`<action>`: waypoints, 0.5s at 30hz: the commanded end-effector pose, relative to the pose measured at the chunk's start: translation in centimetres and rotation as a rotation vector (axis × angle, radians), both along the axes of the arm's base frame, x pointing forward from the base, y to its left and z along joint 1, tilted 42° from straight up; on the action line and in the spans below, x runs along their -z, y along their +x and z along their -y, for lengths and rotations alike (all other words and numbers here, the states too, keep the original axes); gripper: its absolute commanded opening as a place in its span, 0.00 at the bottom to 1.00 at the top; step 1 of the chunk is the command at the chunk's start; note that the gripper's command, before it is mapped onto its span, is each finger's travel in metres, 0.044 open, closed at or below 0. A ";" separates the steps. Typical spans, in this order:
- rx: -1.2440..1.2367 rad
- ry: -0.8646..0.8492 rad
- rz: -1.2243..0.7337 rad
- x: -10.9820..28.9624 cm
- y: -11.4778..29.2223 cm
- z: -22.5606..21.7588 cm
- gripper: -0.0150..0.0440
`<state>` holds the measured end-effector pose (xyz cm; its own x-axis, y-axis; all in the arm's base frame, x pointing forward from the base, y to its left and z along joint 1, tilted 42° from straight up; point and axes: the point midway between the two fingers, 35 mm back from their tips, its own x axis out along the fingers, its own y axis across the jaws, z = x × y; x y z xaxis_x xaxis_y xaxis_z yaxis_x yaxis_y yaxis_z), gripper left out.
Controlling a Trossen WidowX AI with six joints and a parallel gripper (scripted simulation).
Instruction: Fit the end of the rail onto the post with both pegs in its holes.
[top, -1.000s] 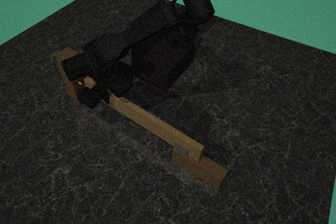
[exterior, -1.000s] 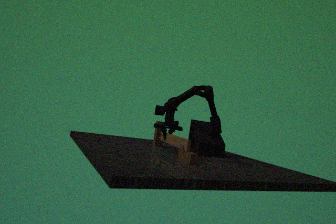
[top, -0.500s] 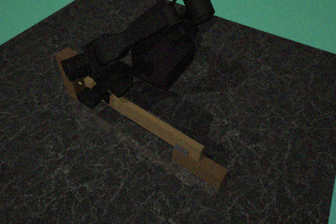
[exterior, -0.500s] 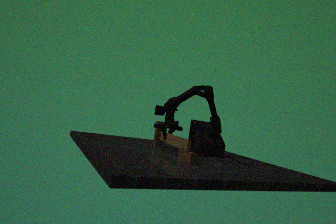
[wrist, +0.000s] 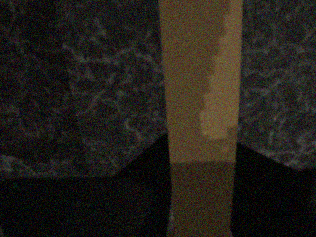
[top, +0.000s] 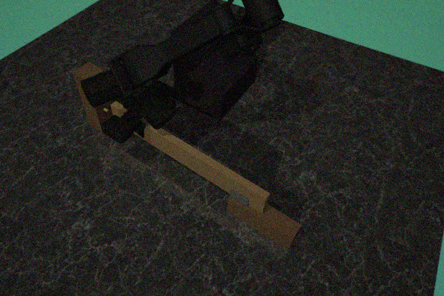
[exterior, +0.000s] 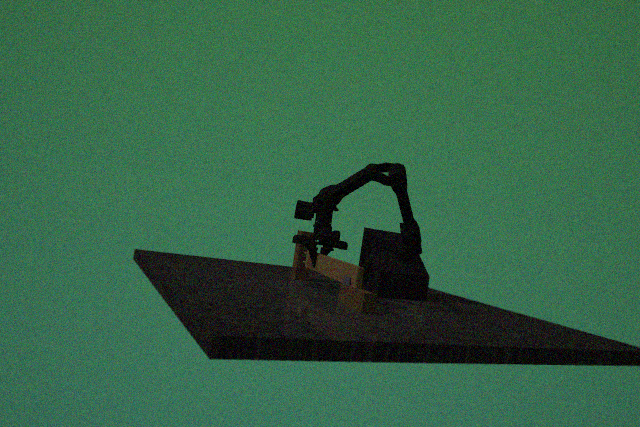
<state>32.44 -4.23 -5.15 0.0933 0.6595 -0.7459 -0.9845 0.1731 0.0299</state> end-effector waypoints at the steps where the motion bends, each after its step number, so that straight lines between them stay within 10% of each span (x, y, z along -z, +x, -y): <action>1: 0.007 -0.002 0.008 -0.1 0.4 0.2 0.25; 15: 0.007 -0.003 0.008 0.1 0.2 0.3 0.25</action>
